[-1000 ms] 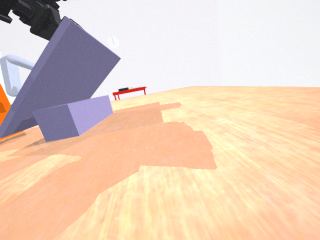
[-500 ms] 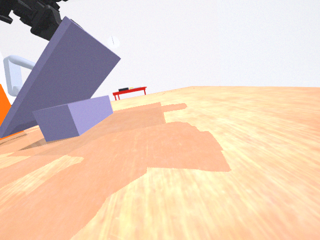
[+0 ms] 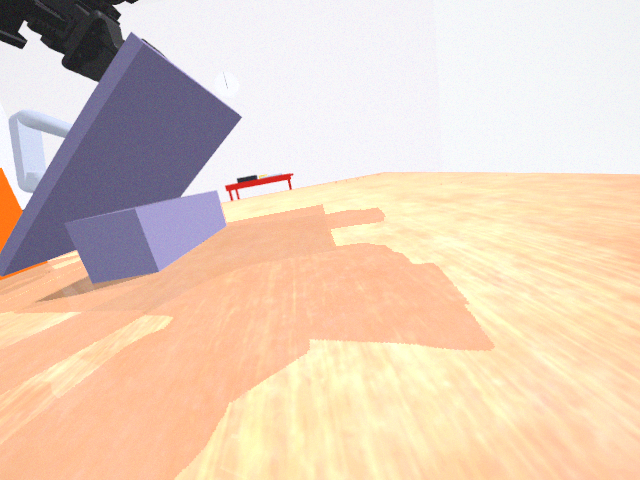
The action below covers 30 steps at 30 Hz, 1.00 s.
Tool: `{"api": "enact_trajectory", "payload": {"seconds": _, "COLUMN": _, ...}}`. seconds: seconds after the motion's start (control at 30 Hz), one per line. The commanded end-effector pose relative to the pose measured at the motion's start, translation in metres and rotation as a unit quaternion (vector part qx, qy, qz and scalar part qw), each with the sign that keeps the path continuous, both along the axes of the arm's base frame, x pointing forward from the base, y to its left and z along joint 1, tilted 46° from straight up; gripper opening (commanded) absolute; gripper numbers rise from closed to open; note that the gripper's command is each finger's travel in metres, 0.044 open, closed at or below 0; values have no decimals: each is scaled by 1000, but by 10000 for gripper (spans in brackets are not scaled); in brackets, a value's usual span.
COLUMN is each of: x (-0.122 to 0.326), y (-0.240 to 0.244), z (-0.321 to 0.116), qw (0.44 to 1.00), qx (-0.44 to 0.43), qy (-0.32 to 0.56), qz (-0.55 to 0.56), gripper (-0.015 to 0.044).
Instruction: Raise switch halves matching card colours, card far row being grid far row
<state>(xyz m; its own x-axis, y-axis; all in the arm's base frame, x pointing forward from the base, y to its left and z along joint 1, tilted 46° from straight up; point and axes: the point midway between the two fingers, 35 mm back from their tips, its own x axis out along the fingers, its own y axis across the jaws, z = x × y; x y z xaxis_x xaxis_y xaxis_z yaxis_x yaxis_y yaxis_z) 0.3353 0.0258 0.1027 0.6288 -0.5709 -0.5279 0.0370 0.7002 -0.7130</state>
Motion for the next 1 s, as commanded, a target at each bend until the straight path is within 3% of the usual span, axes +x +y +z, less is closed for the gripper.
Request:
{"api": "enact_trajectory", "payload": {"seconds": 0.0, "x": 0, "y": 0, "z": -2, "qw": 1000, "qx": -1, "qy": 3, "qz": 2, "gripper": 0}}
{"api": "enact_trajectory", "payload": {"seconds": 0.97, "x": 3, "y": -2, "z": -4, "qw": 1000, "qx": -1, "qy": 3, "qz": 2, "gripper": 0}}
